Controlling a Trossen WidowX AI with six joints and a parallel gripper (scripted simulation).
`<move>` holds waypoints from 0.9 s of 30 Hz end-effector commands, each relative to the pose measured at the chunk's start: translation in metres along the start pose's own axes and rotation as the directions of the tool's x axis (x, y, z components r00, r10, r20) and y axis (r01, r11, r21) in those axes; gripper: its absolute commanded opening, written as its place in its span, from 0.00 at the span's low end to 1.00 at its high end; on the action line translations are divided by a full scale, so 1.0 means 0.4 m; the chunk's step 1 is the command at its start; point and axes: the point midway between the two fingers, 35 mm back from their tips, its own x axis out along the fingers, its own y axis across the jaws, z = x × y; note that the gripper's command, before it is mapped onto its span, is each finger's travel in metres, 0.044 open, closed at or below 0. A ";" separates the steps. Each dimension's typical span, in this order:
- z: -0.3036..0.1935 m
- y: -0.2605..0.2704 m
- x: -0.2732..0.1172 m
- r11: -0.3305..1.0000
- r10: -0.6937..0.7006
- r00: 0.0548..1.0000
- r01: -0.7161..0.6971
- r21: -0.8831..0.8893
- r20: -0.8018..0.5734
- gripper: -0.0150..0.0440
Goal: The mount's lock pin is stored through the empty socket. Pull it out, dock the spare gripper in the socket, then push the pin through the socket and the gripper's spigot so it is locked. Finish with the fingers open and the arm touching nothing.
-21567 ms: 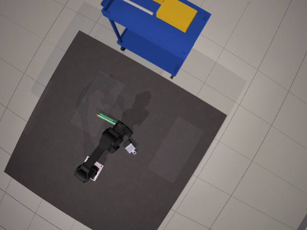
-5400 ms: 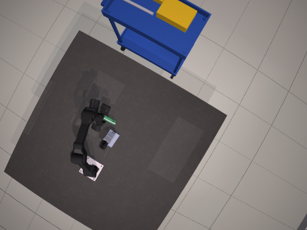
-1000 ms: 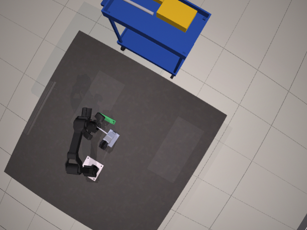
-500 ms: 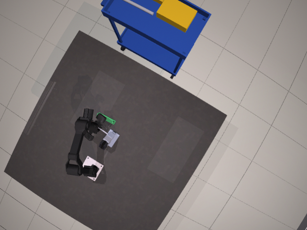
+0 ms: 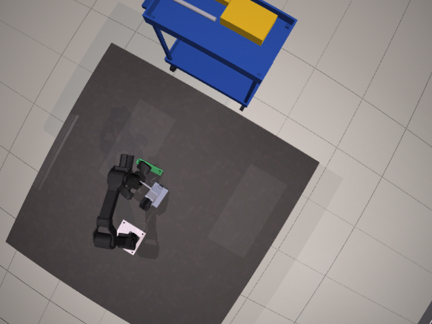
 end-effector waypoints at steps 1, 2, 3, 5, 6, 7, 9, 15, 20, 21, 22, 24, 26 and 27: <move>-0.009 0.000 0.001 1.000 -0.001 1.000 0.001 -0.003 0.002 0.25; -0.009 0.000 0.002 1.000 -0.001 1.000 0.001 -0.003 0.002 0.25; -0.010 0.000 0.002 1.000 -0.001 1.000 0.001 -0.003 0.002 0.25; -0.014 -0.001 0.002 1.000 0.000 1.000 0.000 -0.003 0.002 0.25; -0.016 -0.001 0.002 1.000 0.000 1.000 0.000 -0.004 0.002 0.25; -0.017 0.000 0.003 1.000 0.000 1.000 0.000 -0.004 0.002 0.25; -0.022 0.001 0.004 1.000 0.001 1.000 -0.001 -0.004 0.002 0.25; -0.030 0.000 0.007 1.000 0.002 1.000 -0.002 -0.004 0.002 0.25; -0.038 0.000 0.009 1.000 0.002 1.000 -0.002 -0.004 0.002 0.25; -0.040 0.000 0.009 1.000 0.003 1.000 -0.003 -0.004 0.002 0.25; -0.041 0.001 0.010 1.000 0.003 1.000 -0.003 -0.004 0.002 0.25; -0.046 0.001 0.011 1.000 0.003 1.000 -0.003 -0.004 0.002 0.25; -0.048 0.001 0.012 1.000 0.003 1.000 -0.003 -0.004 0.003 0.25; -0.049 0.000 0.012 1.000 0.004 1.000 -0.004 -0.004 0.003 0.25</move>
